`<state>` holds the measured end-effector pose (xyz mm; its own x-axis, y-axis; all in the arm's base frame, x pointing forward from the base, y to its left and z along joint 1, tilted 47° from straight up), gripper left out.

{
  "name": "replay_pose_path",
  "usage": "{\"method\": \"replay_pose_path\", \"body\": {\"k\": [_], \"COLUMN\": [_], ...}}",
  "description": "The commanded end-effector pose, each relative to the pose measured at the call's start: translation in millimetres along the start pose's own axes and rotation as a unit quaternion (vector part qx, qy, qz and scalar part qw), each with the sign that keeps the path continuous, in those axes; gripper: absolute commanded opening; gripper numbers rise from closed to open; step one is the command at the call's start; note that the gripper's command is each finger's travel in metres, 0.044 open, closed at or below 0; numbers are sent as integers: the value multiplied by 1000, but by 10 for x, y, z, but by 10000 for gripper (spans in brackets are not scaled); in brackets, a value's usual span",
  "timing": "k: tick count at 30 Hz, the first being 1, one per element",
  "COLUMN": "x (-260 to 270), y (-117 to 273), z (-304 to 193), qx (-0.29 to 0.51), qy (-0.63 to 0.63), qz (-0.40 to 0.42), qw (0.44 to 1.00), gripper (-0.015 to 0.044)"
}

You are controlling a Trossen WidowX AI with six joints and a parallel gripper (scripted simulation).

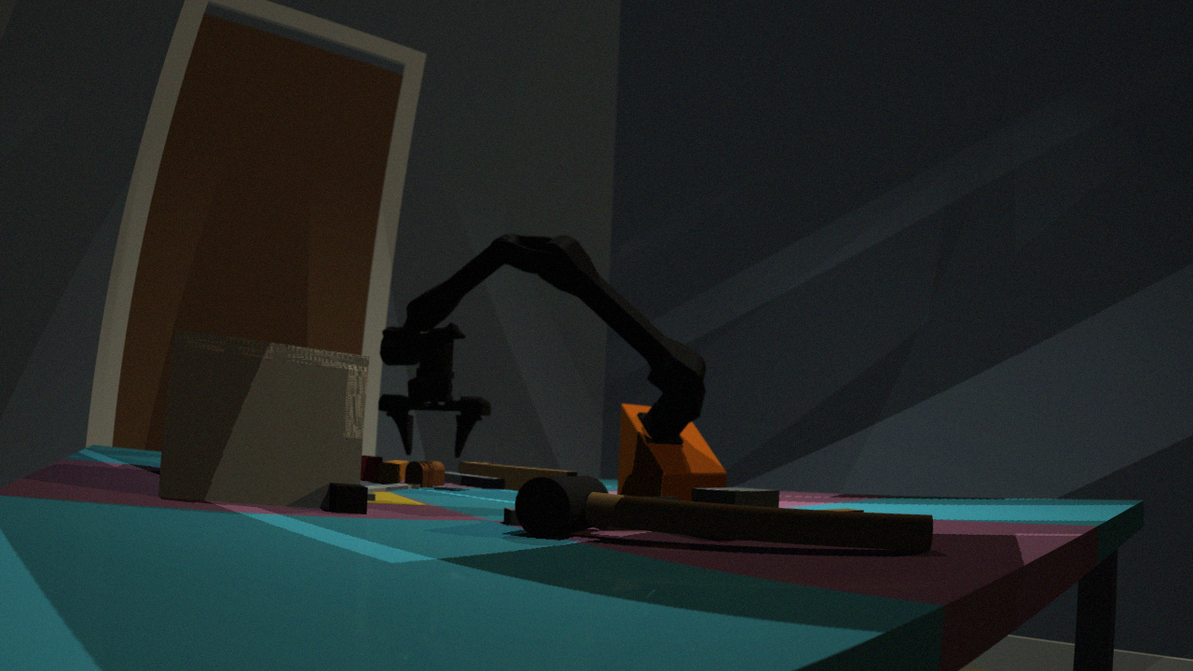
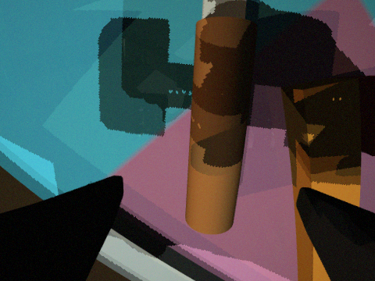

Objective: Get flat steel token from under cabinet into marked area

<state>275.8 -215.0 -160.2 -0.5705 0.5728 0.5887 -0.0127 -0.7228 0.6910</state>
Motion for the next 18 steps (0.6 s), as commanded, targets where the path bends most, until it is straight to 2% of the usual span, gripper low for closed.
{"method": "replay_pose_path", "body": {"k": [1,4,5,18], "x": [10,23,-7,-7], "y": [508,587,437,437], "z": [-1,-6,-7,-7], "qx": [-1,-2,-5,-5], "qy": [5,5,2,2], "qz": [-14,-14,-17,-17], "qw": [1000,1000,1000,1000], "gripper": [440,440,440,440]}}
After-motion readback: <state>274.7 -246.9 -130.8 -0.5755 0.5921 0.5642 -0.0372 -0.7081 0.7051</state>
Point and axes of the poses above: the point midway between the two fingers, 35 mm back from their tips, its own y axis back along the fingers, its own x axis across the jaws, z = x × y, the point moved 6 cm from there along y, back along the fingers, and after that the axes turned 10 degrees about -y, right-handed, at the moved point
